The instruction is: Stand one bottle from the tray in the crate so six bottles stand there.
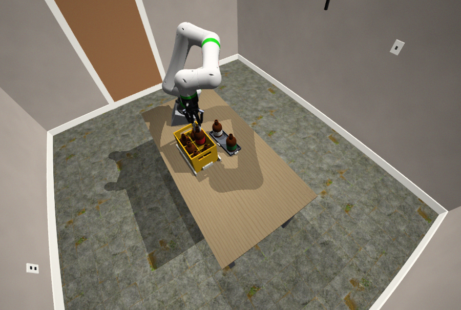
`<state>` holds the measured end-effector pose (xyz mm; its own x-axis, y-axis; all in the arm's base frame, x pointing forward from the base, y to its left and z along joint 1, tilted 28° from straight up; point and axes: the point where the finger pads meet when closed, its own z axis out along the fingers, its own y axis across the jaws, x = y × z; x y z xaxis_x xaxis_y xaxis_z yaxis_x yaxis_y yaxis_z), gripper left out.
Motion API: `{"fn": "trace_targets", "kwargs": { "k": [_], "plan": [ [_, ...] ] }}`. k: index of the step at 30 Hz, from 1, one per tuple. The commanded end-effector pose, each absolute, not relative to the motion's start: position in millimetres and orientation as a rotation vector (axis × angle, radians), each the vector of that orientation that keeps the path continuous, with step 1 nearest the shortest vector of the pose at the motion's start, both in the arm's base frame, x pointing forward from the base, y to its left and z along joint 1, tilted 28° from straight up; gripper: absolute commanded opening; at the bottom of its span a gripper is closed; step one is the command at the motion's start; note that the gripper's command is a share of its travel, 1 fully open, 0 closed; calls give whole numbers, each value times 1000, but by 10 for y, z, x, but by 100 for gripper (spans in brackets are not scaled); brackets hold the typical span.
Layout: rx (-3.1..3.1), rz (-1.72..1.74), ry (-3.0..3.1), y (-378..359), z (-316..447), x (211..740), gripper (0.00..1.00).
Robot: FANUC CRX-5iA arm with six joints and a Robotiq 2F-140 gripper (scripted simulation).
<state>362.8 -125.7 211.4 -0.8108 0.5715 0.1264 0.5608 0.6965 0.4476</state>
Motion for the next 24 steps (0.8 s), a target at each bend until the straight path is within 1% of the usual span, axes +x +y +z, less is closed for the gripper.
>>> {"fn": "trace_targets", "kwargs": {
  "k": [1, 24],
  "plan": [
    [959, 746, 2872, -1252, 2103, 3631, 0],
    [959, 746, 2872, -1166, 1927, 3665, 0]
  ]
}}
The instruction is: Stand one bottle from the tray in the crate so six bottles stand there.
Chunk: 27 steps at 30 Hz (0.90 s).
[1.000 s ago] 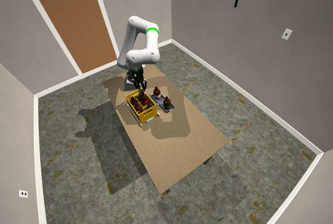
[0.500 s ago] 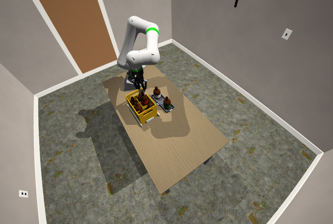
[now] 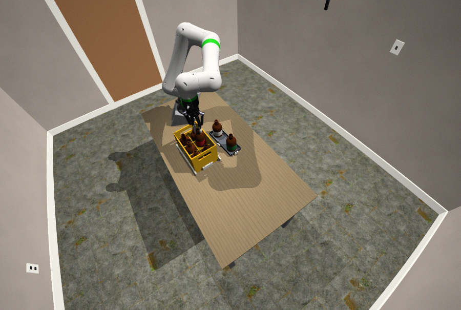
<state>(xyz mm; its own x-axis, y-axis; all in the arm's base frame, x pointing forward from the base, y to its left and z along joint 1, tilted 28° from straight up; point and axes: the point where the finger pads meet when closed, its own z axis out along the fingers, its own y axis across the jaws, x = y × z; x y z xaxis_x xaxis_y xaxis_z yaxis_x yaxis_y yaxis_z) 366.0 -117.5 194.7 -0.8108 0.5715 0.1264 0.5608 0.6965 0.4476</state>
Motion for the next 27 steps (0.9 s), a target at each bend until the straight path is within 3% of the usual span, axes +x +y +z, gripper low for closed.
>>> {"fn": "trace_targets", "kwargs": {
  "k": [1, 27],
  "plan": [
    [959, 746, 2872, -1161, 1916, 3667, 0],
    [959, 746, 2872, -1093, 1778, 3693, 0]
  ]
}}
